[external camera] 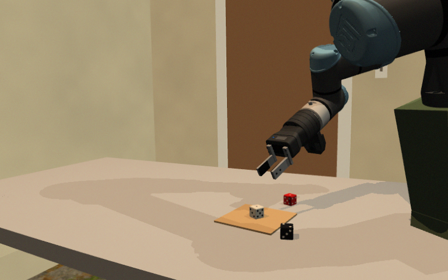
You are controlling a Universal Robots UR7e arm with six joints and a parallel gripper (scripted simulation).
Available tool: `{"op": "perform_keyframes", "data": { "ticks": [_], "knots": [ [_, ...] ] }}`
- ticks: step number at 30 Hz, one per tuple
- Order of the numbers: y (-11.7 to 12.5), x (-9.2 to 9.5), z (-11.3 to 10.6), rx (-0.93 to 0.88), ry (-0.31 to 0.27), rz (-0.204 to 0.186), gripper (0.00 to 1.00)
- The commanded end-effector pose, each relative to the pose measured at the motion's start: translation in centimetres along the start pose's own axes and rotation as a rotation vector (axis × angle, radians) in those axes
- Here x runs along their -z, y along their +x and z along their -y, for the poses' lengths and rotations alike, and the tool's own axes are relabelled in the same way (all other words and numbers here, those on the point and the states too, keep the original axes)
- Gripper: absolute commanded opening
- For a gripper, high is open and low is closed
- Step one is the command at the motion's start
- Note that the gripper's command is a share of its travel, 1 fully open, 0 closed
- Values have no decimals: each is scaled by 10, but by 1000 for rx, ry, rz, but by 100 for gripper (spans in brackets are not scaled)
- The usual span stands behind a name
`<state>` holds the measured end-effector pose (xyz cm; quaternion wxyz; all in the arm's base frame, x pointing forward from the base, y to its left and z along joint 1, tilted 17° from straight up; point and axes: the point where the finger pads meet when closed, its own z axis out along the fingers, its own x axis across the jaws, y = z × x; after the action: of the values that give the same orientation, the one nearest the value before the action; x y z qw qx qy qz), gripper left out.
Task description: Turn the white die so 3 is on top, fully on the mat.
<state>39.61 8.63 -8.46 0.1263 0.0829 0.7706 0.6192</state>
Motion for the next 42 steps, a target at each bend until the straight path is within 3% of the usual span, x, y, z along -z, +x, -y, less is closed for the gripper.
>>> {"op": "perform_keyframes", "data": {
  "ticks": [1, 14, 19, 29, 31, 42],
  "knots": [
    [0, 0, 0, 0, 1, 0, 79],
    [0, -1, -3, 0, 66, -4, 79],
    [0, -3, -8, 0, 136, 0, 79],
    [1, -9, -18, -1, 355, -5, 79],
    [1, -9, -18, -1, 355, -5, 79],
    [0, -18, -35, 0, 674, 0, 79]
  ]
}}
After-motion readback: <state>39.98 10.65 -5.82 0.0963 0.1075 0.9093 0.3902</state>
